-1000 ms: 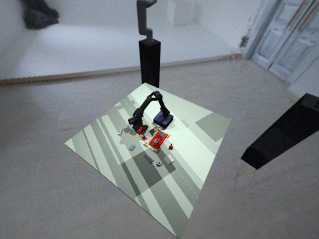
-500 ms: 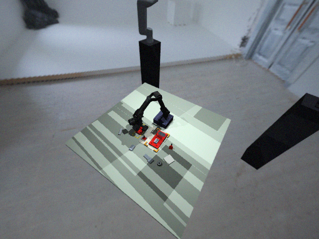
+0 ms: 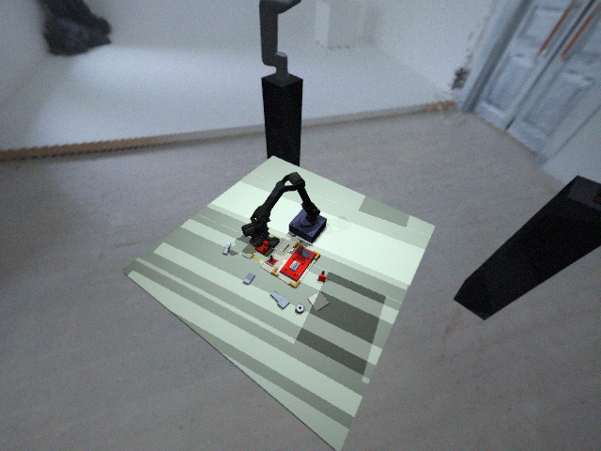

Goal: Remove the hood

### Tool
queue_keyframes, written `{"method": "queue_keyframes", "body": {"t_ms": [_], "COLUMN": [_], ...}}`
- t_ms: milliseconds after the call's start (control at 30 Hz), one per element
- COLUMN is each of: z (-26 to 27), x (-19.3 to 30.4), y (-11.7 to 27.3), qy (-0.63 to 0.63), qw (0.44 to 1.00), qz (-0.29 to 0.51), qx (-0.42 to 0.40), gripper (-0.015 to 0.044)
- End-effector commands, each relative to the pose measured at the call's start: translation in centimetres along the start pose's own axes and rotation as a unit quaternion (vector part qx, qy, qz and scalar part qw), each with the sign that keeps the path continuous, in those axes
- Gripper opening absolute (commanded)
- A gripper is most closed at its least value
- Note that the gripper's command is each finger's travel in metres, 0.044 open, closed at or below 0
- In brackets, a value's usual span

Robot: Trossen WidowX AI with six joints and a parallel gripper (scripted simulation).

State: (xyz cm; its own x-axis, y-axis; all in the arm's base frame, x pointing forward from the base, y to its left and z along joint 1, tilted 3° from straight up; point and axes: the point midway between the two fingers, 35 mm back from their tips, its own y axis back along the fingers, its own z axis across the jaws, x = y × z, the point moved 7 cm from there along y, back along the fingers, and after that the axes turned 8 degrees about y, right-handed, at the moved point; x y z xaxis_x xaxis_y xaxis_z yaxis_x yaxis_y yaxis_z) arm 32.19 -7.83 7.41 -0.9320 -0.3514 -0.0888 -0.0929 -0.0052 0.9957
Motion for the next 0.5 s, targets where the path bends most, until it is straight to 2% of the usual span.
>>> {"method": "queue_keyframes", "body": {"t_ms": [0, 267, 467], "z": [0.0, 0.0, -0.1], "x": [0.0, 0.0, -0.3], "y": [0.0, 0.3, 5.4], "qy": [0.000, 0.000, 0.000], "qw": [1.000, 1.000, 1.000], "qz": [0.000, 0.000, 0.002], "qx": [0.000, 0.000, 0.000], "gripper": [0.0236, 0.0440, 0.0440]}}
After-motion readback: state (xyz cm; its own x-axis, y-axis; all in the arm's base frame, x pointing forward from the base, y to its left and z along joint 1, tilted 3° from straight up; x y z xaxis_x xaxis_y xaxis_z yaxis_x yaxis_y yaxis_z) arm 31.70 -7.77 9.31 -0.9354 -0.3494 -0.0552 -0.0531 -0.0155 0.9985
